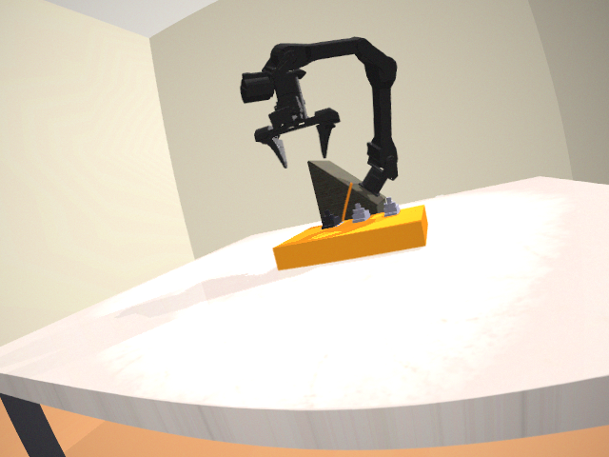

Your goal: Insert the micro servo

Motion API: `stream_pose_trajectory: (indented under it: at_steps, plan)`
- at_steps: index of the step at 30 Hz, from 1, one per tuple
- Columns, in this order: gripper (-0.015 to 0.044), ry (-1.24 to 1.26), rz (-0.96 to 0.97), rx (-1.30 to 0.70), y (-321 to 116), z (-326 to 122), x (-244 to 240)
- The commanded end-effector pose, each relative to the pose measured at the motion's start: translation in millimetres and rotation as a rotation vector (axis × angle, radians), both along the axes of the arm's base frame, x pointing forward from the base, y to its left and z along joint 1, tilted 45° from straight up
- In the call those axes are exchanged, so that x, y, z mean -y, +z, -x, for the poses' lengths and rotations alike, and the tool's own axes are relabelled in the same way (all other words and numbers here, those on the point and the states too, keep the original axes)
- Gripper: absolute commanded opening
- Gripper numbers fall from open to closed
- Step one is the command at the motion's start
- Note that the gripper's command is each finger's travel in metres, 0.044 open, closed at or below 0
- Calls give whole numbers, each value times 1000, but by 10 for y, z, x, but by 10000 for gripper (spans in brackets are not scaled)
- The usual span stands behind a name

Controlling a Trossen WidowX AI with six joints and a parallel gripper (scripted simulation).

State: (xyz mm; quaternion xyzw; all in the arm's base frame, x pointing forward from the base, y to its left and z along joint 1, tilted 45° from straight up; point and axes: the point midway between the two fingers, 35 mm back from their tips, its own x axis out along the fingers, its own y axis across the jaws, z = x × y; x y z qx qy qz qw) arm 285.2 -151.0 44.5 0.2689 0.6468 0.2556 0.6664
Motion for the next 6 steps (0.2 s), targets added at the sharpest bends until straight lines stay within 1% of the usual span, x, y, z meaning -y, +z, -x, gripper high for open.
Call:
stream_pose_trajectory:
  at_steps: [1,6]
  plan:
    - [440,8,0,-1,-1,4,-7]
    - [440,8,0,-1,-1,4,-7]
